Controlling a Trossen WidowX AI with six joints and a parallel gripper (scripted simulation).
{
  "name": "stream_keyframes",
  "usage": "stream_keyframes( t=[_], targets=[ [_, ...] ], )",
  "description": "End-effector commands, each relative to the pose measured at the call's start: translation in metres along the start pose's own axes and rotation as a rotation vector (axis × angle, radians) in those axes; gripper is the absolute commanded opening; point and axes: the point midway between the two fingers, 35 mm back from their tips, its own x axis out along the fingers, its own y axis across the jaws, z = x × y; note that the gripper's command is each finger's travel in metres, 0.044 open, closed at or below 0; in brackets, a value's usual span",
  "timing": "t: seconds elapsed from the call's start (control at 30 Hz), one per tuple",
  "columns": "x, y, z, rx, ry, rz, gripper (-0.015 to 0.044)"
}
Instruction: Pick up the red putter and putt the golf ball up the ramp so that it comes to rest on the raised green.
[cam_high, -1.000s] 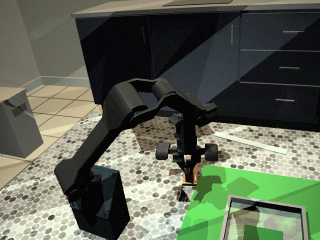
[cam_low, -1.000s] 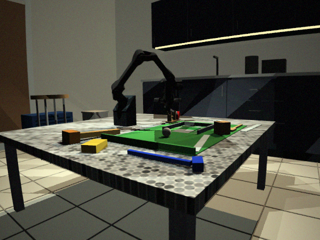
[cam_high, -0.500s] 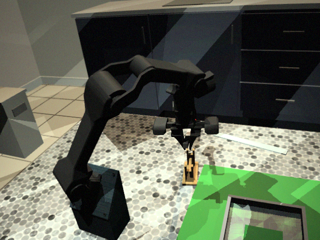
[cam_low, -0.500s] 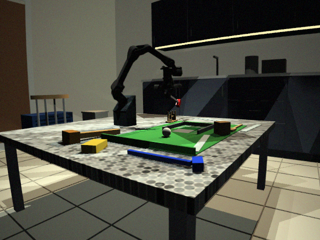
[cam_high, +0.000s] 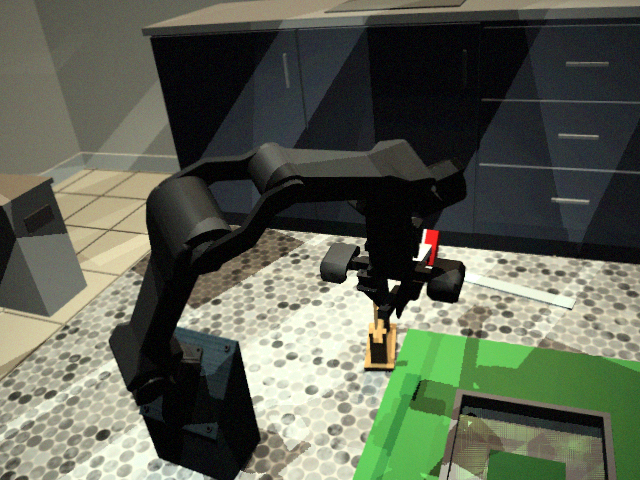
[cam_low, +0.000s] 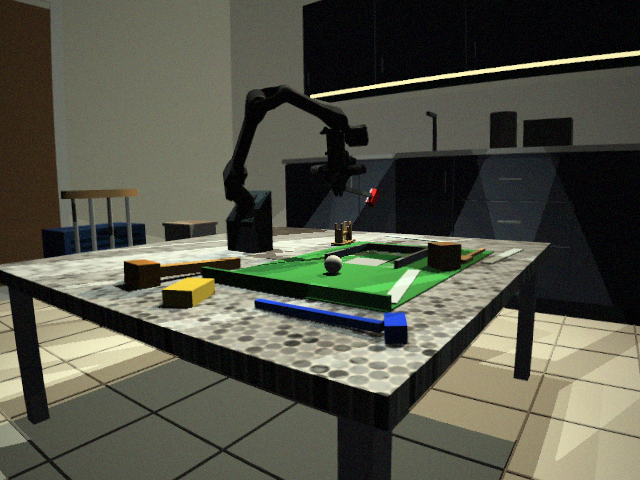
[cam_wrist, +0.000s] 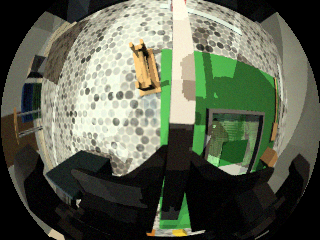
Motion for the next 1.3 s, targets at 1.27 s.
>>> stream_keyframes(
  t=[1.27],
  targets=[
    [-0.023,-0.075,-0.279,1.034,-0.054,-0.098,0.0000]
  ],
)
